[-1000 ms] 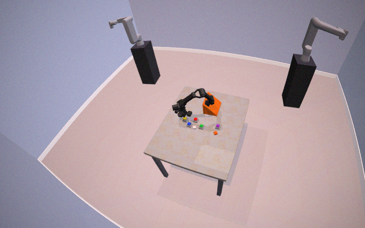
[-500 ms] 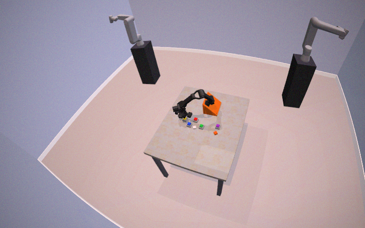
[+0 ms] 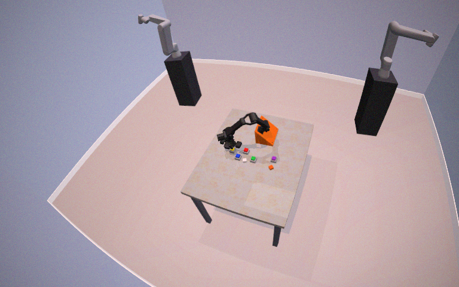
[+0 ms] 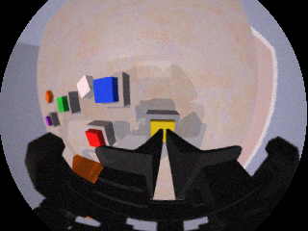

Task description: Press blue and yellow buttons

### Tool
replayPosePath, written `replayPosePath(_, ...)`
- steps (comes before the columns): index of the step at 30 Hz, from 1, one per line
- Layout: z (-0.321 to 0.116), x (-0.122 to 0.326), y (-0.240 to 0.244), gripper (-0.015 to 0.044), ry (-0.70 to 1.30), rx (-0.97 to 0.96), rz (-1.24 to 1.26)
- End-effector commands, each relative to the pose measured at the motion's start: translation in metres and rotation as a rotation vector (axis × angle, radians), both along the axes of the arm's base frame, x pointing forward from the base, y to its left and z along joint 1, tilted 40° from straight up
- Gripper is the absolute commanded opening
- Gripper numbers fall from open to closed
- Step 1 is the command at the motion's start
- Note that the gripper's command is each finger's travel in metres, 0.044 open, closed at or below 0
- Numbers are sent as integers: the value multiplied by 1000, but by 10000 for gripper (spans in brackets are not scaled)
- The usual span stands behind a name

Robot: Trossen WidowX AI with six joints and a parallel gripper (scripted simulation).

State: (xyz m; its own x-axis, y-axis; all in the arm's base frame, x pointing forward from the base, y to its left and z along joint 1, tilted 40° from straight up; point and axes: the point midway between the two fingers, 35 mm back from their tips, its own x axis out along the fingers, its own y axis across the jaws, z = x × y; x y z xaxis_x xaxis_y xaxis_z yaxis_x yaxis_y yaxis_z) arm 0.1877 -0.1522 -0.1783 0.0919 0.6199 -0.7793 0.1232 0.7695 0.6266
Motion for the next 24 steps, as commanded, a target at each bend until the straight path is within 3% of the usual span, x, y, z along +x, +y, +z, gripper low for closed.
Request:
replayPosePath(1, 8, -1, -6, 20, 2, 2, -1)
replayPosePath(8, 27, -4, -19, 20, 5, 7, -4)
replayPosePath(17, 83, 41, 8, 256, 38, -45, 34)
replayPosePath(22, 145, 85, 49, 387, 32, -78, 11)
replayPosePath(24, 169, 97, 69, 400, 27, -82, 3)
